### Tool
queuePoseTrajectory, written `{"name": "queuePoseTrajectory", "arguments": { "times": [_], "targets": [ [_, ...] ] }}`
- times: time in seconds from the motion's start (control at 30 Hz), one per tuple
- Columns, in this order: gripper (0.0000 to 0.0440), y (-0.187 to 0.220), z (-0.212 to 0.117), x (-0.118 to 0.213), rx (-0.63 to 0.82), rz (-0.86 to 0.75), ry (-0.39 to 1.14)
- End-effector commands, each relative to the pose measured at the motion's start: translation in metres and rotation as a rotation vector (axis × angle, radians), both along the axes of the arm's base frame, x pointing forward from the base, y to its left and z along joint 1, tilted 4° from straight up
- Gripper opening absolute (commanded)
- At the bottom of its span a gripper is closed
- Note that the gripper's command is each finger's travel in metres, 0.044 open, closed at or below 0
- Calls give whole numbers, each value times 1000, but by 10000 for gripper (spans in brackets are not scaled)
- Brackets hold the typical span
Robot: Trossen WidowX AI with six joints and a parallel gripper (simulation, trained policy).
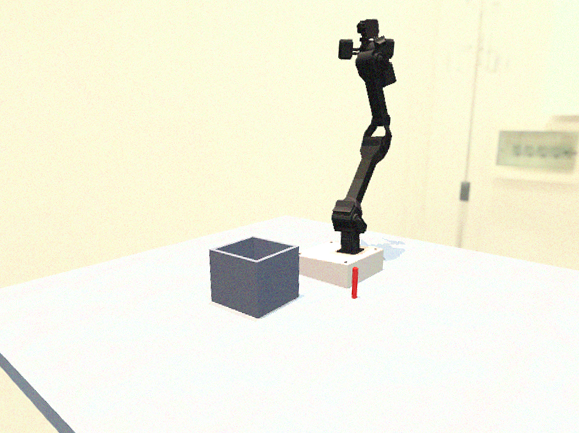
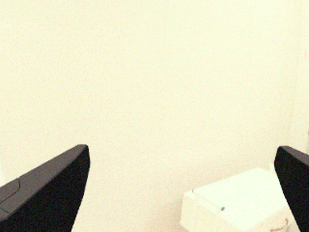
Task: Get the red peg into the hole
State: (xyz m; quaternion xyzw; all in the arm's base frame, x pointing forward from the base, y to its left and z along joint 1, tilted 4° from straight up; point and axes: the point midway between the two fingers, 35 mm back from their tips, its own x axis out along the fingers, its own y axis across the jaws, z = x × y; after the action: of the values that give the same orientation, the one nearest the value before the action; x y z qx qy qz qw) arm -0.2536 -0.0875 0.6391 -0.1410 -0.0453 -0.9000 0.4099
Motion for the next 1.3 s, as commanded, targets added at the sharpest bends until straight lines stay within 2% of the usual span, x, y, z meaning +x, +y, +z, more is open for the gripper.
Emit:
{"name": "queuePoseTrajectory", "arguments": {
  "times": [0.0, 0.07, 0.7, 1.27],
  "targets": [
    [421, 1, 2, 2, 0, 0, 13],
    [440, 2, 7, 8, -14, -1, 31],
    [440, 43, 44, 51, -334, -27, 40],
    [440, 54, 61, 99, -453, 11, 157]
  ]
}}
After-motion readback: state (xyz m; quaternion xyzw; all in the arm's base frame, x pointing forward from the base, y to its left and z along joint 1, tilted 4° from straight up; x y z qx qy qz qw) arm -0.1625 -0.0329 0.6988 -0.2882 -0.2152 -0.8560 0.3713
